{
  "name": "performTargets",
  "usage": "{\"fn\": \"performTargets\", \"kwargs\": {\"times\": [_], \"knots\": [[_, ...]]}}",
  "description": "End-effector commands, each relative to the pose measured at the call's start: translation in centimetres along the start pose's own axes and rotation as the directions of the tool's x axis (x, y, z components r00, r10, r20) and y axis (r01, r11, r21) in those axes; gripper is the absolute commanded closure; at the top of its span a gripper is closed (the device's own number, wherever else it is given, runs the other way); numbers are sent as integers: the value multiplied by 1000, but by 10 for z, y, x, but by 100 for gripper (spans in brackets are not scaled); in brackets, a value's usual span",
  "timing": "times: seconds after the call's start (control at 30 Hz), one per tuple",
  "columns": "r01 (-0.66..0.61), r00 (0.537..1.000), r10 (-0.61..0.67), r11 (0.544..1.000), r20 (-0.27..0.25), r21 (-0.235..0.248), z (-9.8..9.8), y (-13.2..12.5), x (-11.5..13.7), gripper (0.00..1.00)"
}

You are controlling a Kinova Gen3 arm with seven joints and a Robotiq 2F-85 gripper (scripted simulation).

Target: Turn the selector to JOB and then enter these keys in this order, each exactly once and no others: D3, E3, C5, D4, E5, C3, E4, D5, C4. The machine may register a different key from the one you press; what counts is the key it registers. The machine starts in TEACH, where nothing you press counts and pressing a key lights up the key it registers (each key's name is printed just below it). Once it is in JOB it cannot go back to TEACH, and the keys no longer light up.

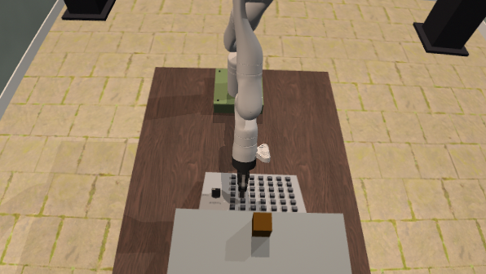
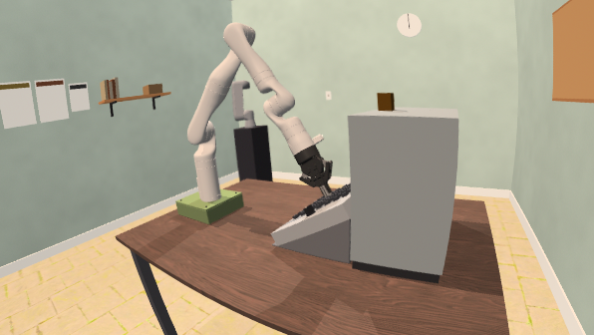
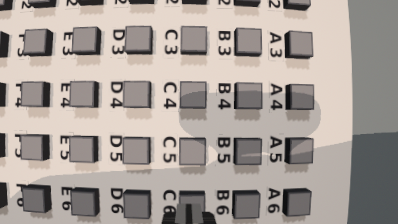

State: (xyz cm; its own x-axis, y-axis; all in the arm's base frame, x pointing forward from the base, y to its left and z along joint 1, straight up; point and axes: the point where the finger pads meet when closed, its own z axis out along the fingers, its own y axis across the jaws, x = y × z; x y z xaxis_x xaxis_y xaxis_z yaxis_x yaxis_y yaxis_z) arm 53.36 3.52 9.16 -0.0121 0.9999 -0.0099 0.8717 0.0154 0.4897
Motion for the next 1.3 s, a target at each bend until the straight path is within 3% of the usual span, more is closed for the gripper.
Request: {"fn": "performTargets", "kwargs": {"times": [0.0,1.27], "knots": [[12,1000,-12,1000,-7,3,1,1,3,90],[12,1000,-12,1000,-7,3,9,1,4,90]]}}
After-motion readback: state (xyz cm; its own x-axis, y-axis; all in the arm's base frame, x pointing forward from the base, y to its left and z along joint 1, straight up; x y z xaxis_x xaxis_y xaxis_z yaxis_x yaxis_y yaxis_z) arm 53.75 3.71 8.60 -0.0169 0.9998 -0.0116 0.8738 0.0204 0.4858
